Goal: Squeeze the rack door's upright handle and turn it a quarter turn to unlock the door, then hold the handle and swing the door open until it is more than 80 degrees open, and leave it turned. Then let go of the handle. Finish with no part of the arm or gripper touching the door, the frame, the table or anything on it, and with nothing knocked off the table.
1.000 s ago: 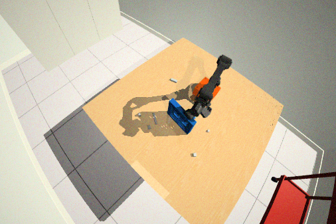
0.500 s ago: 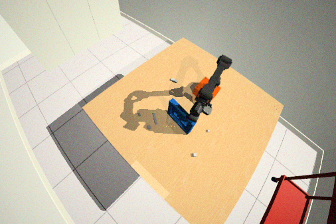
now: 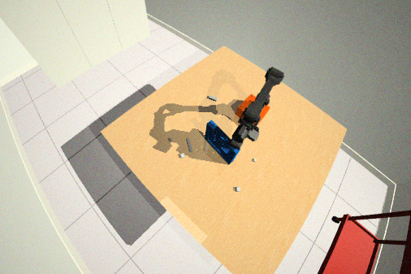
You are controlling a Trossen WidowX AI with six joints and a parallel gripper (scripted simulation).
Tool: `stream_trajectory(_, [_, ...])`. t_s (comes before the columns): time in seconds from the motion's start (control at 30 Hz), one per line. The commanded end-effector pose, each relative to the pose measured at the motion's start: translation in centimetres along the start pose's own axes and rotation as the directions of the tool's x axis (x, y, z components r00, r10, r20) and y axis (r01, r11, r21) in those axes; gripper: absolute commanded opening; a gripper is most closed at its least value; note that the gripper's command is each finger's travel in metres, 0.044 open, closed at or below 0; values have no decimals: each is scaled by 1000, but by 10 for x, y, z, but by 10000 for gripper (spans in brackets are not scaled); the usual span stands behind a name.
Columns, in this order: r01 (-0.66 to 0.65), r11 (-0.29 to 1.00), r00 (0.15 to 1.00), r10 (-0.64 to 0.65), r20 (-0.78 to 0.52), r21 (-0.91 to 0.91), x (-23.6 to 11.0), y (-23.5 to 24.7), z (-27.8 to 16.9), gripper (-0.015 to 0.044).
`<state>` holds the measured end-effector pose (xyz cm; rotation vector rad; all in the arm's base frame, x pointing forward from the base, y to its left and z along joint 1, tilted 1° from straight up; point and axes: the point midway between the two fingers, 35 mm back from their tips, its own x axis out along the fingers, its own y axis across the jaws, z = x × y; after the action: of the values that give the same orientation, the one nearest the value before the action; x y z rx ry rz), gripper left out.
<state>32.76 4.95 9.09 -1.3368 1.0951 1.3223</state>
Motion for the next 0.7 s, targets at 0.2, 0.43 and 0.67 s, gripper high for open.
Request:
stream_trajectory(0.2, [1, 914, 1000, 1, -4, 406, 0, 0, -1, 297])
stream_trajectory(0.43, [2, 721, 1000, 1, -4, 692, 0, 0, -1, 297])
stream_trajectory(0.67, [3, 443, 1000, 1, -4, 896, 0, 0, -1, 297])
